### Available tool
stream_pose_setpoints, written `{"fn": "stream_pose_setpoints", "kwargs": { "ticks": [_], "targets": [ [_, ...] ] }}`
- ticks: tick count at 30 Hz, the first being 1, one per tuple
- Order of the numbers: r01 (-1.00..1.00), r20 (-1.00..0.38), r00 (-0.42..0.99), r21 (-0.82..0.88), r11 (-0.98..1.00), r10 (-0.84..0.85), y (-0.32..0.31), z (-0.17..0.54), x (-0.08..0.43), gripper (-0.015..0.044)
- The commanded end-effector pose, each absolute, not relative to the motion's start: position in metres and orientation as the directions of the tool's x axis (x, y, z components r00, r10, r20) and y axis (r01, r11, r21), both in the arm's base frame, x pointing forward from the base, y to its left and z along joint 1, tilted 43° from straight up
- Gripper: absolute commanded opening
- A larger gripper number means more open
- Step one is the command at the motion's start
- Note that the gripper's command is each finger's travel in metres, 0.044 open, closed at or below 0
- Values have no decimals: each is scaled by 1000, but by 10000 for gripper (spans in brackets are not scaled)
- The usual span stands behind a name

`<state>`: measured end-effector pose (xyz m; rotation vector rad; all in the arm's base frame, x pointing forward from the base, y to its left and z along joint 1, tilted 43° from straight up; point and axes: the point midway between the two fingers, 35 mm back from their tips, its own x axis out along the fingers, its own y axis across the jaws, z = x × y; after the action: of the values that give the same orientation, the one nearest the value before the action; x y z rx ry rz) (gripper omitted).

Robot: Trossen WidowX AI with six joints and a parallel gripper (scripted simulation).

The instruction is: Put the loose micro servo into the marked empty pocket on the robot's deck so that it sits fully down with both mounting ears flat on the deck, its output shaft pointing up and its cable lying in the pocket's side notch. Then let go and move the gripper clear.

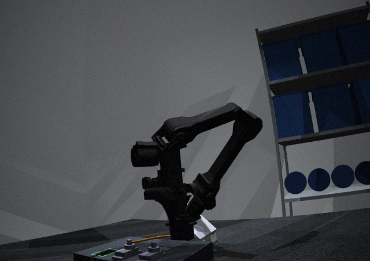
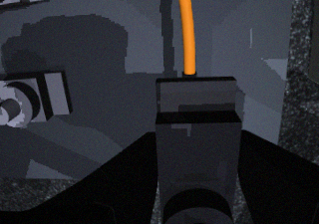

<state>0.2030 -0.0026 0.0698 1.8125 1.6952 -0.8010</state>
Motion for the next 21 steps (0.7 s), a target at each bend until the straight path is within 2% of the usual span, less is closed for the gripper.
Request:
{"fn": "stream_pose_setpoints", "kwargs": {
  "ticks": [1, 21],
  "targets": [
    [997, -733, 45, -5, -72, 679, -7, 76, 202, 0],
    [997, -733, 47, -3, -72, 679, -14, 71, 228, 0]
  ]
}}
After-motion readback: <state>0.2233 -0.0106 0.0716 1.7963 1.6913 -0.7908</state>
